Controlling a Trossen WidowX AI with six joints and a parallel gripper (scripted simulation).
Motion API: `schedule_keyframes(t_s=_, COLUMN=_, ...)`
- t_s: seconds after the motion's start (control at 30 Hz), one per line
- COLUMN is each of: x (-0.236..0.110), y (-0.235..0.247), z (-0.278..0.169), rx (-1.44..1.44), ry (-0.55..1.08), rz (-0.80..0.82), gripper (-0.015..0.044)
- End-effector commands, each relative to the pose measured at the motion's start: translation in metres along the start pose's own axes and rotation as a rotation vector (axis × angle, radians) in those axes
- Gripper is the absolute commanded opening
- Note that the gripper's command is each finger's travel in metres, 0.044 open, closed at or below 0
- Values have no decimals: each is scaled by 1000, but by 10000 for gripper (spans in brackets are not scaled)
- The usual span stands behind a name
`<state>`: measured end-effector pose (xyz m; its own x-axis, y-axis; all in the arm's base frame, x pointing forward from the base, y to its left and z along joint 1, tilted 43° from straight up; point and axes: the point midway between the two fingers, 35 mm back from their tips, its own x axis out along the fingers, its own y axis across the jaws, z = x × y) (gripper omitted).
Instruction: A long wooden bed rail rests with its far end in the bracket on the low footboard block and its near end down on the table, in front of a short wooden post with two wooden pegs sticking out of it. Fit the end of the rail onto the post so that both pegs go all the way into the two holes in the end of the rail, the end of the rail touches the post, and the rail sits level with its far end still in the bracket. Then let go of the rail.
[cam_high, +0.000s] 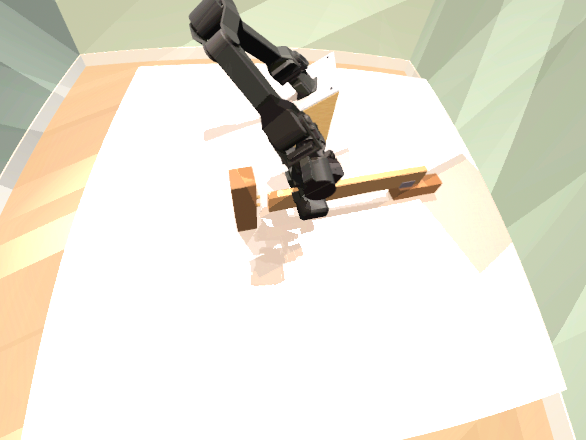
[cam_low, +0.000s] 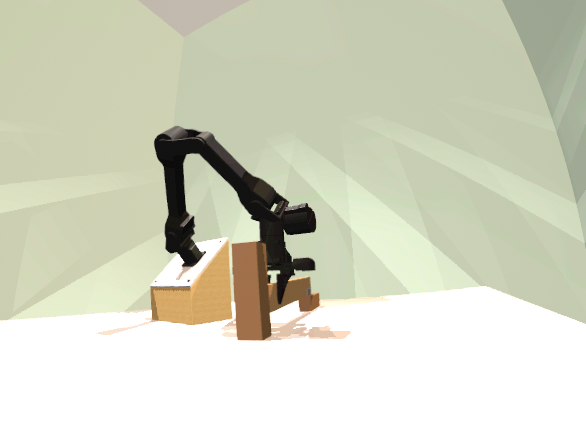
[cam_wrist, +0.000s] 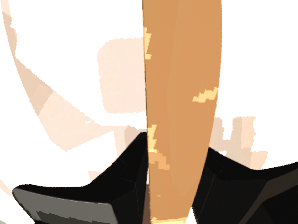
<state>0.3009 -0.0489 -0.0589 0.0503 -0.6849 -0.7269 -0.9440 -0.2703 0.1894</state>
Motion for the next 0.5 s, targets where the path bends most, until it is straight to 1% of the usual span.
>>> schedule_keyframes(t_s=0.0, x=-4, y=-1, z=2, rx=0, ry=-11, rz=-7, gripper=0)
schedule_keyframes(t_s=0.47, x=-11, y=-1, z=2, rx=0, ry=-12, rz=-7, gripper=0)
